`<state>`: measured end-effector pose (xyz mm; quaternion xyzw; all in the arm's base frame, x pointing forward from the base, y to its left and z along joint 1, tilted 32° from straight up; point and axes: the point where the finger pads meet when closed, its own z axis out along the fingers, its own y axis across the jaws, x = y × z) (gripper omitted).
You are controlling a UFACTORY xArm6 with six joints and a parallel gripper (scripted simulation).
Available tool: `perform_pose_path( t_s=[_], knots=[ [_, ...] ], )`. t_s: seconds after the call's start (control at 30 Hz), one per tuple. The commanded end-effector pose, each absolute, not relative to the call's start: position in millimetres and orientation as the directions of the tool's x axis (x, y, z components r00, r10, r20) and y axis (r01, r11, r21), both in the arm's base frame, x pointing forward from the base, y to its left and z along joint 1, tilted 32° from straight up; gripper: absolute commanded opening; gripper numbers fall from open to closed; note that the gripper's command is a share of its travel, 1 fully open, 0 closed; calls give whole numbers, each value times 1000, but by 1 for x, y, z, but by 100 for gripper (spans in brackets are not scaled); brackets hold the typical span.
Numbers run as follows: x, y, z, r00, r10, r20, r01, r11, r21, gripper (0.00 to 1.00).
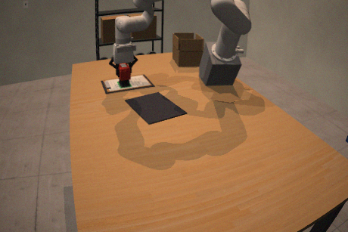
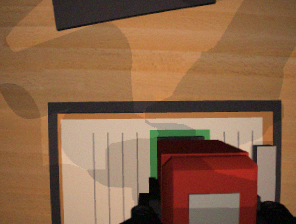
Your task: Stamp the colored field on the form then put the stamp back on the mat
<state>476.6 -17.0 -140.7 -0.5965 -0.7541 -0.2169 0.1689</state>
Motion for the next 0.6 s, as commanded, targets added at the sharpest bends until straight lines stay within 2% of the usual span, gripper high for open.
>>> perform_pose_path(
  t_s=[0.0,0.57],
  knots=[
    [478,-18,-140,-232,827,512,973,193,129,34],
    [478,-5,-160,-232,827,512,973,193,129,34]
  ],
)
